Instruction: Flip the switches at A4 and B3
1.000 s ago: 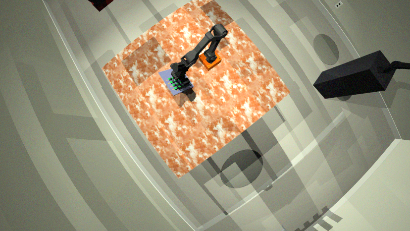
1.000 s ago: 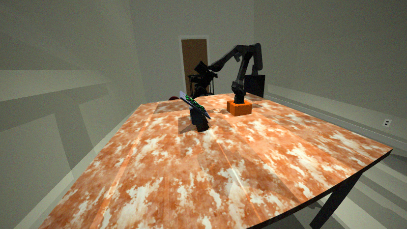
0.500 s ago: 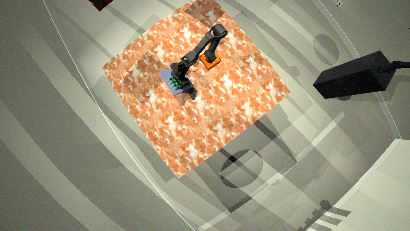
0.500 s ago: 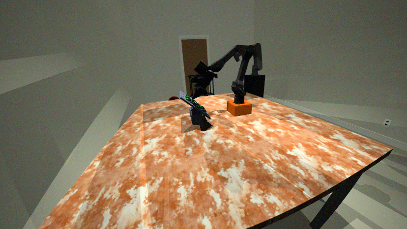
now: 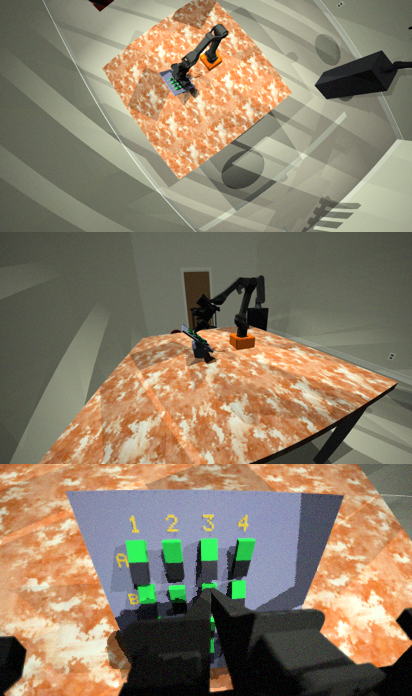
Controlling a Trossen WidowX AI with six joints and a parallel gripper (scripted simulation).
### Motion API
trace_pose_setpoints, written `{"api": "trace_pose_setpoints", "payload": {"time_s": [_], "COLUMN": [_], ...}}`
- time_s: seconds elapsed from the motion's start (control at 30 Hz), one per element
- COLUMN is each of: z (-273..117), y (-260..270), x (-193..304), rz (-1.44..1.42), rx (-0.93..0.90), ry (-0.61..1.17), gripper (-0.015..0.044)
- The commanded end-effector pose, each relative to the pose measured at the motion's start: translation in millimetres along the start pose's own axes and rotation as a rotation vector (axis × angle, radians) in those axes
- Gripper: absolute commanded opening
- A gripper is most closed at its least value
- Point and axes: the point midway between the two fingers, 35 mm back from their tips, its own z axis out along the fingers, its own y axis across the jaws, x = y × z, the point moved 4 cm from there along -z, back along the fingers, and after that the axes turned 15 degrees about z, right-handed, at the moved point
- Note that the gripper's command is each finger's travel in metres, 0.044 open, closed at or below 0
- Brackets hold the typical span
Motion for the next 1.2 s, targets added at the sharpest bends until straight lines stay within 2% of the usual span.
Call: {"api": "trace_pose_setpoints", "payload": {"time_s": [0.0, 0.43, 0.5, 0.7, 0.83, 0.97, 1.17], "z": [0.8, 2.6, -5.1, -60.5, -62.7, -68.3, -68.5], "y": [-0.2, -0.2, 0.0, -1.0, -0.6, 5.3, 5.6], "x": [0.5, 0.5, -0.3, 3.5, 5.7, 34.5, 36.3], "rz": [0.001, 0.001, 0.000, 0.001, 0.001, 0.002, 0.002], "rx": [0.001, 0.001, 0.000, -0.005, -0.006, -0.006, -0.006], "ry": [0.002, 0.001, -0.001, -0.020, -0.020, -0.018, -0.018], "gripper": [0.0000, 0.0000, 0.0000, 0.0000, 0.0000, 0.0000, 0.0000]}}
